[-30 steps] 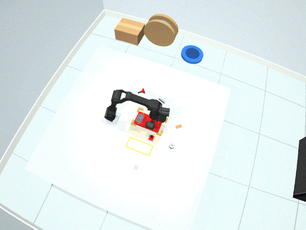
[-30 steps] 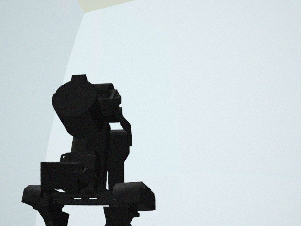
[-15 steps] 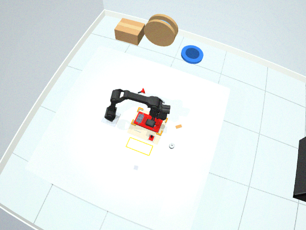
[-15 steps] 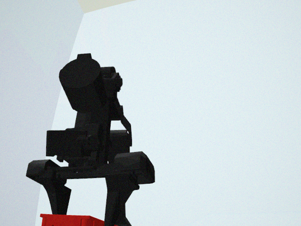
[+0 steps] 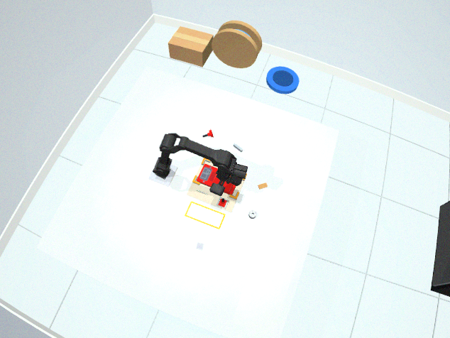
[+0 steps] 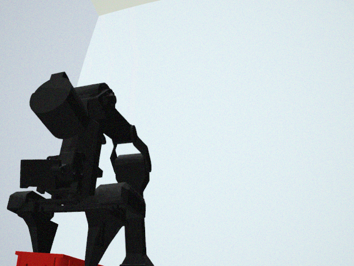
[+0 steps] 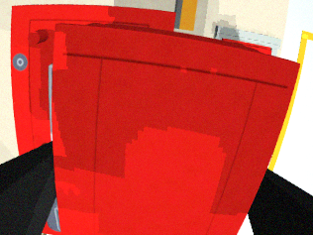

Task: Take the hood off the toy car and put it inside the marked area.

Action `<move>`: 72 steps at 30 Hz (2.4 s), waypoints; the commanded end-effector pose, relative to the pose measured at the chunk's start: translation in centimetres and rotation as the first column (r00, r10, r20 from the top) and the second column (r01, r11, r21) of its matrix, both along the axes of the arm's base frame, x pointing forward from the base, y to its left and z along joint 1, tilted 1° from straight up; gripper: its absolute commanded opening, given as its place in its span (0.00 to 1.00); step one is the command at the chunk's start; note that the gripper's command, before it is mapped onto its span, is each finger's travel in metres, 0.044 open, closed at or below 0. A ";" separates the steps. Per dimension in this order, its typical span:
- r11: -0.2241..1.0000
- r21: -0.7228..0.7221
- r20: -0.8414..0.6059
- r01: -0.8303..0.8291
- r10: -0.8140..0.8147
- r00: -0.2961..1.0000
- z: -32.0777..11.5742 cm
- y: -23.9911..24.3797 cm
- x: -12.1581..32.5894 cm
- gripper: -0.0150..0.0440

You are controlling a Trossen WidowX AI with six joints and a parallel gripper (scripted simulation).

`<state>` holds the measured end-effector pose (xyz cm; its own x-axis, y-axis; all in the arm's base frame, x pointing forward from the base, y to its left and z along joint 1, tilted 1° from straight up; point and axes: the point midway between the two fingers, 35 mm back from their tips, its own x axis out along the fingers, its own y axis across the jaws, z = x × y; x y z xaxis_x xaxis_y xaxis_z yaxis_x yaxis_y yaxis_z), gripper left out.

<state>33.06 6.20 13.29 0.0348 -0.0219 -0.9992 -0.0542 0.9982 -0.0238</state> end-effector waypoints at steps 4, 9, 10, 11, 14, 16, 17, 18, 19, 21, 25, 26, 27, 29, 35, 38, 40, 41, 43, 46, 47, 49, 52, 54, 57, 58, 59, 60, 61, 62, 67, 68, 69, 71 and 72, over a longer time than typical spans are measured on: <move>1.000 -0.002 0.000 0.020 -0.020 1.000 0.0 -2.8 0.2 0.25; 1.000 -0.002 0.001 0.015 -0.015 1.000 0.2 -4.6 0.2 0.25; 1.000 -0.002 0.001 0.014 -0.014 1.000 0.2 -5.0 0.2 0.25; 1.000 -0.002 0.001 0.013 -0.013 1.000 0.3 -5.3 0.2 0.25; 1.000 -0.003 0.001 0.010 -0.010 1.000 0.4 -6.4 0.2 0.25; 1.000 -0.004 0.000 0.006 -0.006 1.000 0.4 -7.1 0.2 0.25; 1.000 -0.004 0.000 0.004 -0.004 1.000 0.5 -7.5 0.1 0.25; 1.000 -0.004 0.000 0.003 -0.003 1.000 0.5 -7.9 0.1 0.25; 1.000 -0.005 -0.001 0.001 -0.001 1.000 0.5 -8.2 0.1 0.25; 1.000 -0.005 -0.001 -0.003 0.003 1.000 0.6 -9.0 0.0 0.25; 1.000 -0.007 -0.002 -0.010 0.010 1.000 0.7 -10.4 -0.2 0.25; 1.000 -0.007 -0.003 -0.012 0.012 1.000 0.7 -10.8 -0.3 0.25; 1.000 -0.007 -0.003 -0.013 0.013 1.000 0.7 -11.1 -0.3 0.25; 1.000 -0.008 -0.003 -0.017 0.017 1.000 0.8 -11.9 -0.5 0.25; 1.000 -0.010 -0.005 -0.028 0.028 1.000 1.0 -14.0 -1.0 0.25; 0.999 -0.011 -0.006 -0.033 0.033 0.999 1.1 -15.0 -1.3 0.25; 0.999 -0.011 -0.007 -0.036 0.036 0.999 1.1 -15.6 -1.6 0.25; 0.999 -0.011 -0.007 -0.037 0.037 0.999 1.1 -15.8 -1.6 0.25; 0.999 -0.011 -0.007 -0.038 0.038 0.999 1.1 -15.9 -1.6 0.25; 0.999 -0.011 -0.007 -0.038 0.038 0.999 1.0 -15.9 -1.6 0.25; 0.999 -0.011 -0.007 -0.038 0.038 0.999 1.0 -15.9 -1.6 0.25; 0.999 -0.011 -0.007 -0.038 0.038 0.999 0.8 -15.9 -1.6 0.25; 0.999 -0.011 -0.007 -0.038 0.038 0.999 0.6 -15.9 -1.6 0.25; 0.999 -0.011 -0.007 -0.038 0.038 0.999 0.5 -15.9 -1.5 0.25; 0.999 -0.011 -0.007 -0.038 0.038 0.999 0.3 -15.9 -1.5 0.25; 0.999 -0.011 -0.007 -0.038 0.038 0.999 0.3 -15.9 -1.5 0.25; 0.999 -0.011 -0.007 -0.038 0.038 0.999 0.2 -15.9 -1.5 0.25; 0.999 -0.011 -0.007 -0.038 0.038 0.999 0.1 -15.9 -1.5 0.25; 0.999 -0.011 -0.007 -0.038 0.038 0.999 0.1 -15.9 -1.5 0.25; 0.999 -0.011 -0.007 -0.038 0.038 0.999 0.0 -15.9 -1.5 0.25; 0.999 -0.011 -0.007 -0.038 0.038 0.999 -0.3 -16.0 -1.4 0.25; 0.999 -0.011 -0.007 -0.038 0.038 0.999 -0.4 -16.0 -1.4 0.25; 0.999 -0.012 -0.007 -0.038 0.038 0.999 -0.4 -16.0 -1.4 0.25; 0.999 -0.012 -0.007 -0.038 0.038 0.999 -0.6 -16.0 -1.4 0.25; 0.999 -0.012 -0.007 -0.038 0.038 0.999 -0.6 -16.0 -1.4 0.25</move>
<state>31.69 -9.79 13.02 0.0318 -0.0352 -0.9989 -0.0872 0.9955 -0.0378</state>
